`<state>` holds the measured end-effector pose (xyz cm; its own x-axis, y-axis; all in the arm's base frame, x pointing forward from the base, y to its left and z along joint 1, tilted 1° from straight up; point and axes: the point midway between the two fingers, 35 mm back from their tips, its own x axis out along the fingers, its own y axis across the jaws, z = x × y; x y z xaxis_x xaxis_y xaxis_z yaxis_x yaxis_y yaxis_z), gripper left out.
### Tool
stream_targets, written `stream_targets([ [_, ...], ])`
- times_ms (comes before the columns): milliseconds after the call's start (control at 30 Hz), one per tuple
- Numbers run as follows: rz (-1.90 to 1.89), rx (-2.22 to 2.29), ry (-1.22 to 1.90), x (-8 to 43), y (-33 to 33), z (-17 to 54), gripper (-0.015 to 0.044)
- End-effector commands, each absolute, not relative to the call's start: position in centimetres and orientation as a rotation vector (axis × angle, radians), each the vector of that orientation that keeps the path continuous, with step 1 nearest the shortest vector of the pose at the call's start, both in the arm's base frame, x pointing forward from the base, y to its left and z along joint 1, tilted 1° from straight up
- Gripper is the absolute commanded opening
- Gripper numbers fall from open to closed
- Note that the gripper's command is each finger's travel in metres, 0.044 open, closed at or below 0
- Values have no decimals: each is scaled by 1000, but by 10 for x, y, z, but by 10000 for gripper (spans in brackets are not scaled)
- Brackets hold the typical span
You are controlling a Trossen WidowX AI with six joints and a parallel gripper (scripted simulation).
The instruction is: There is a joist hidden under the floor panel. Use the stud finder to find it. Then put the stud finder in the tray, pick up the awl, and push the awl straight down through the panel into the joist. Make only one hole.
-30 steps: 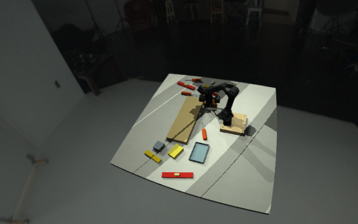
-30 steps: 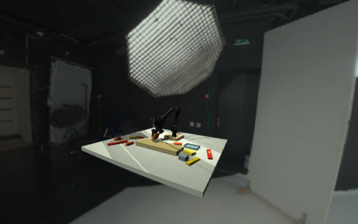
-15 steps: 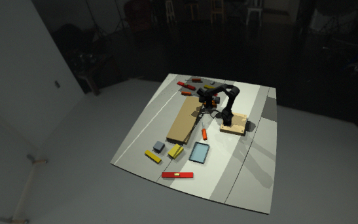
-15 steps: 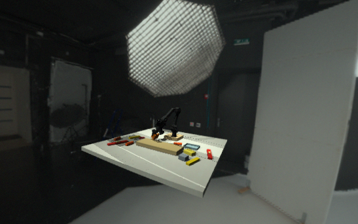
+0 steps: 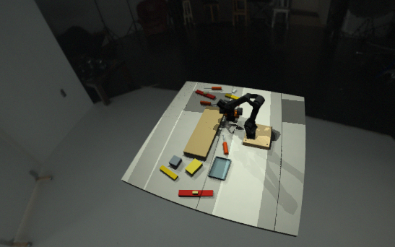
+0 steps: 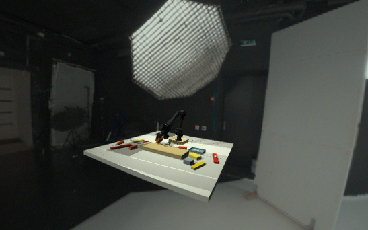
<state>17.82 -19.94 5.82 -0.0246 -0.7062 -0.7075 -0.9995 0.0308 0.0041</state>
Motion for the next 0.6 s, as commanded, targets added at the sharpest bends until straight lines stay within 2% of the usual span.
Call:
stream_targets([
  [0,686,-1752,1818,177,-199,58,0],
  [567,588,-1828,1895,177,-197,55,0],
])
